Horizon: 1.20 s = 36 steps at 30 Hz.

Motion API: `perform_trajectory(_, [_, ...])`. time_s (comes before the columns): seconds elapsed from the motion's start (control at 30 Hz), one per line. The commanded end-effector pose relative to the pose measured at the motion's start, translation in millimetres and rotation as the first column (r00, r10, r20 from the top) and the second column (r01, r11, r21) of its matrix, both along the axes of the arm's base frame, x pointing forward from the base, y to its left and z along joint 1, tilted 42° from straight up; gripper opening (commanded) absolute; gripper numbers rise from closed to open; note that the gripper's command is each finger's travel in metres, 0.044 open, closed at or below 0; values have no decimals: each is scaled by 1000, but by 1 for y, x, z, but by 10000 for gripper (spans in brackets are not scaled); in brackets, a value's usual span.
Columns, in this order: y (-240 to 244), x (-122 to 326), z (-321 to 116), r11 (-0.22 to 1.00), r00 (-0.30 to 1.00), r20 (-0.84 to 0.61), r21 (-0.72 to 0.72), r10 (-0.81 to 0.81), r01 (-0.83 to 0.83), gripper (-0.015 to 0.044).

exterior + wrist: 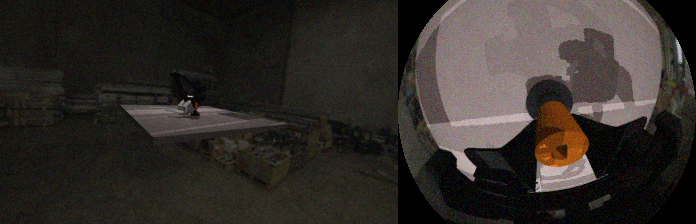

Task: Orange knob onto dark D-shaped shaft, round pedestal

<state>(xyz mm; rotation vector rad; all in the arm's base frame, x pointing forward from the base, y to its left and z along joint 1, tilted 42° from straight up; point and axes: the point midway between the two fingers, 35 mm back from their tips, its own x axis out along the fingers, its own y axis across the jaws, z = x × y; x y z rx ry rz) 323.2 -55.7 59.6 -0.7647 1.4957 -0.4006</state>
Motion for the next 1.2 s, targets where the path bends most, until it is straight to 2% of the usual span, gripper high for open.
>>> perform_trajectory(0.0, [5,0,1,1000,1000,-5,3,14,-14,0])
perform_trajectory(1.17, [2,3,2,997,994,-68,-2,82,-82,0])
